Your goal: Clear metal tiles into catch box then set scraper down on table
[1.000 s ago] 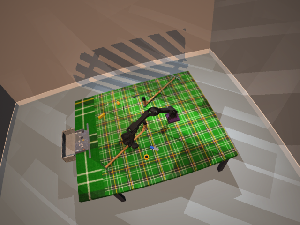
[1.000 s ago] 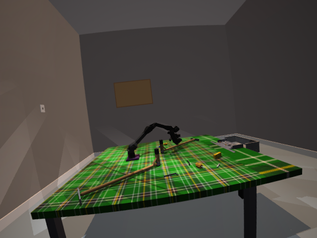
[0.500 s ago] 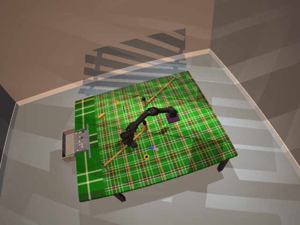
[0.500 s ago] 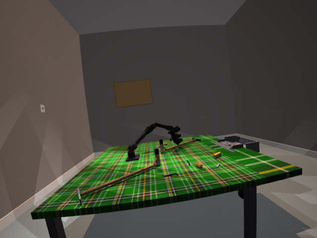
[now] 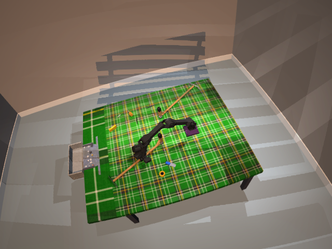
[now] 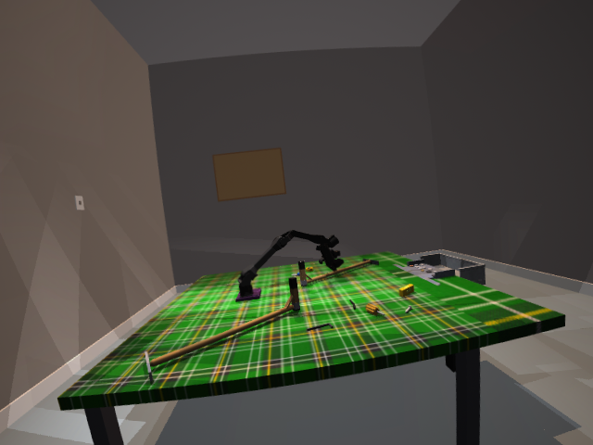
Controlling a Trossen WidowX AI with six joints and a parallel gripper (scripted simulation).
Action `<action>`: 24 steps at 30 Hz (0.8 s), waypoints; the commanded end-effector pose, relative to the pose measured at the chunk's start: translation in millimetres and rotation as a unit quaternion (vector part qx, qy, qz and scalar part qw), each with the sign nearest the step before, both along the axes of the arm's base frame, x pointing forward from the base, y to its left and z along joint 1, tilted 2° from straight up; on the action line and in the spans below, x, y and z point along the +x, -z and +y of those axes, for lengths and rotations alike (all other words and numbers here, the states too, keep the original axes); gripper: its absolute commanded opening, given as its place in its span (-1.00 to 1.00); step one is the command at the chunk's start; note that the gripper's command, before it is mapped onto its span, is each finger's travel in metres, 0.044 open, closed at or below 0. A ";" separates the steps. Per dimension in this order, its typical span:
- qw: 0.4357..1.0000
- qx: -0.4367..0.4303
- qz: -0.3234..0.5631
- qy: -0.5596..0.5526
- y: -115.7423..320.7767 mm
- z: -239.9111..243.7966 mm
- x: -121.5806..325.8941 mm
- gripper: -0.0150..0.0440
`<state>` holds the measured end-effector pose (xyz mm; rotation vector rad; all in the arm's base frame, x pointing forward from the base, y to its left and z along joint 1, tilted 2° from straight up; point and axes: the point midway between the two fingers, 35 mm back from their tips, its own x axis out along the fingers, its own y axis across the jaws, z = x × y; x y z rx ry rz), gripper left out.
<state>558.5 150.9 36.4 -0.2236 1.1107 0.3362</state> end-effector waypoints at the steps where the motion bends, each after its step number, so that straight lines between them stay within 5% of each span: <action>1: 1.000 -0.004 0.003 0.003 4.6 -10.4 3.9 -0.49; 24: 1.000 -0.004 0.002 0.003 4.2 -31.8 12.8 -0.49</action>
